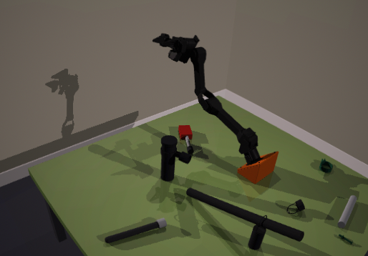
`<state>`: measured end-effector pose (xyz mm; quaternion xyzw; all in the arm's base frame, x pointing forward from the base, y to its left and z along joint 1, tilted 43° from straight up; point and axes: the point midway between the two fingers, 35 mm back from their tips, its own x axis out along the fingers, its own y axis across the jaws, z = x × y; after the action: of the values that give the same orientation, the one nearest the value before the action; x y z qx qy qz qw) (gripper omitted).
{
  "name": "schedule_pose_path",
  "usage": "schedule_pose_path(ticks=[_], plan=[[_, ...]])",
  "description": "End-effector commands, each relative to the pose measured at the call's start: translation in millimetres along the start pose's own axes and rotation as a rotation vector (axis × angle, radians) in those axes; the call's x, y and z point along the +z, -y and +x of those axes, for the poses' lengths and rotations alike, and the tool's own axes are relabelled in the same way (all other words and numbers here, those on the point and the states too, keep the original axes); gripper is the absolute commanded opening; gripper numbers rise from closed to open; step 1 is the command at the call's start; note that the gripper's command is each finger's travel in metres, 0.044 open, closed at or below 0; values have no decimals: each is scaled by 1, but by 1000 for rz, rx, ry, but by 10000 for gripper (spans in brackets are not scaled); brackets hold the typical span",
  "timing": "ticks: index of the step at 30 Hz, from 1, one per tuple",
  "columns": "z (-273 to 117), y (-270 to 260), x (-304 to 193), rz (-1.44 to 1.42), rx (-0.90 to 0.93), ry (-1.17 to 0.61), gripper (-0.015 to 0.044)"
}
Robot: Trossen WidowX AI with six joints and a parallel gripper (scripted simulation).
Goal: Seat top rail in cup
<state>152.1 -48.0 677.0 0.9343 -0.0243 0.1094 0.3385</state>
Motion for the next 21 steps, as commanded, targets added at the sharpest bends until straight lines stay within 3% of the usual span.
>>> schedule_pose_path(ticks=[1, 6, 13, 21], plan=[[0, 1, -2, -7, 4, -2, 426], [-5, 35, -49, -213, 93, -61, 440], [2, 121, -102, -668, 112, -99, 440], [34, 236, -119, -1177, 64, -119, 440]])
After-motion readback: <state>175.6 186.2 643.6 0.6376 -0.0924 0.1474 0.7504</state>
